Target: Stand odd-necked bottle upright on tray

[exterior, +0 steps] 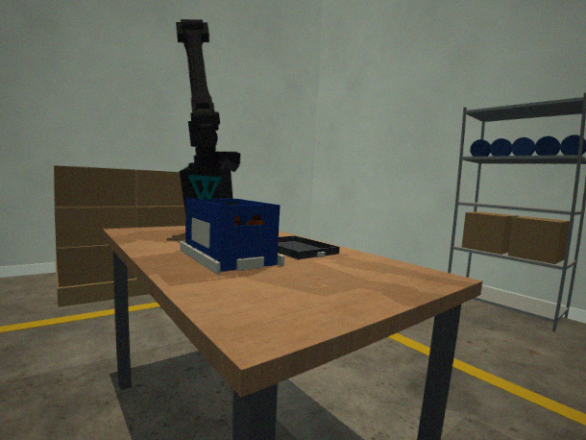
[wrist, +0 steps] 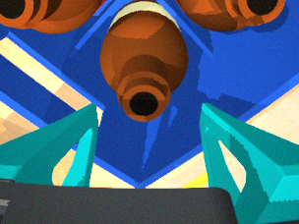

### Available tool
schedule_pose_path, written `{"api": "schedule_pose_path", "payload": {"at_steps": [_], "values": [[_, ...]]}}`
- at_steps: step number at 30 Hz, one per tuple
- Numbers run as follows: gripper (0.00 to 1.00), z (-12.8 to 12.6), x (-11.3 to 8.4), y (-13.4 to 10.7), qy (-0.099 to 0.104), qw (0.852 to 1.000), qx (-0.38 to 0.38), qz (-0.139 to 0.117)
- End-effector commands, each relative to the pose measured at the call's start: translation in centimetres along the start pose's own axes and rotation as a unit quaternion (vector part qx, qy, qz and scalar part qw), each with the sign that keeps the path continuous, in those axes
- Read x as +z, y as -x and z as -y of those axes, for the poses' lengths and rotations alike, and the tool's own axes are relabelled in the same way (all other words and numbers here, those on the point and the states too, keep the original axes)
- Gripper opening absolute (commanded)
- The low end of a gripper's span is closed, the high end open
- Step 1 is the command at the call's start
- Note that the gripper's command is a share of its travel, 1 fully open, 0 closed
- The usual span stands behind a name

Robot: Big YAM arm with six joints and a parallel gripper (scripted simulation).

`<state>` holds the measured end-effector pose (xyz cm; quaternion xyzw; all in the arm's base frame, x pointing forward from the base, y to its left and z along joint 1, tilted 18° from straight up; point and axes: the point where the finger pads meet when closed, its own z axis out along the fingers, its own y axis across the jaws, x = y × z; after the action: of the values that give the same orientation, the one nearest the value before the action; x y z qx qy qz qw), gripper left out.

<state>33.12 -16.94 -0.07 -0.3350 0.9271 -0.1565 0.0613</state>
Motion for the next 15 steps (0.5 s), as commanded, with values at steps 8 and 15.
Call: {"api": "schedule_pose_path", "payload": {"at_steps": [8,15], "values": [[0.61,1.5,-3.9,1.0,-0.013,1.0,0.004,0.006],[0.61,1.0,-5.6,0.7,-0.009,1.0,0.005,0.004]]}}
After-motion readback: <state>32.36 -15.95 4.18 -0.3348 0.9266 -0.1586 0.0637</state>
